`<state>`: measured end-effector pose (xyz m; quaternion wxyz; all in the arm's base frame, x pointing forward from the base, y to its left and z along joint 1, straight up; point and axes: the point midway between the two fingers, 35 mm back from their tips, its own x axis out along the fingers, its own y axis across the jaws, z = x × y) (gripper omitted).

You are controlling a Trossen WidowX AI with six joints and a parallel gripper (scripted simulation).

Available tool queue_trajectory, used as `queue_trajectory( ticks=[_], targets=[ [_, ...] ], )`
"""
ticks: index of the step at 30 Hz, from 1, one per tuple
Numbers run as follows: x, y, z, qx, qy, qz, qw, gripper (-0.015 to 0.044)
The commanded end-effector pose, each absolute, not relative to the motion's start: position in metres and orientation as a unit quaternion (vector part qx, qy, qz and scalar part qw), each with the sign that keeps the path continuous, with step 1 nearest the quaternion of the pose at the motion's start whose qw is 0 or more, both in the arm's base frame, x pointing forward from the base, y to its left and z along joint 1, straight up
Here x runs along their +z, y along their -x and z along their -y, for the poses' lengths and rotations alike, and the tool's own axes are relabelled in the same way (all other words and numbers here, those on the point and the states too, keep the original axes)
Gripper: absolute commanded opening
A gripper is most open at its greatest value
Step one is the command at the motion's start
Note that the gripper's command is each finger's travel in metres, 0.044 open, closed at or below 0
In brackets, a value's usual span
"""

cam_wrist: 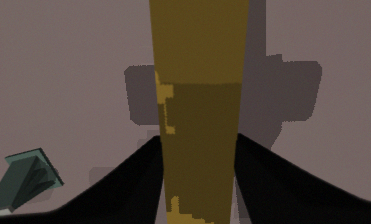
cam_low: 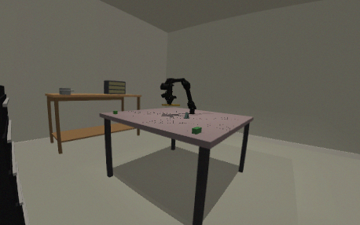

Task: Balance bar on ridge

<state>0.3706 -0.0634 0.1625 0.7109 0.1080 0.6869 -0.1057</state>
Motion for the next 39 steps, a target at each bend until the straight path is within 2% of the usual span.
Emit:
queue_trajectory(
  ticks=[1, 39],
  targets=[
    [0.163, -0.372, 0.049, -0.101, -0.101, -0.688, 0.711, 0.0000],
    [0.164, -0.363, -0.100, -0.033, -0.040, -0.695, 0.717, 0.0000]
  ],
)
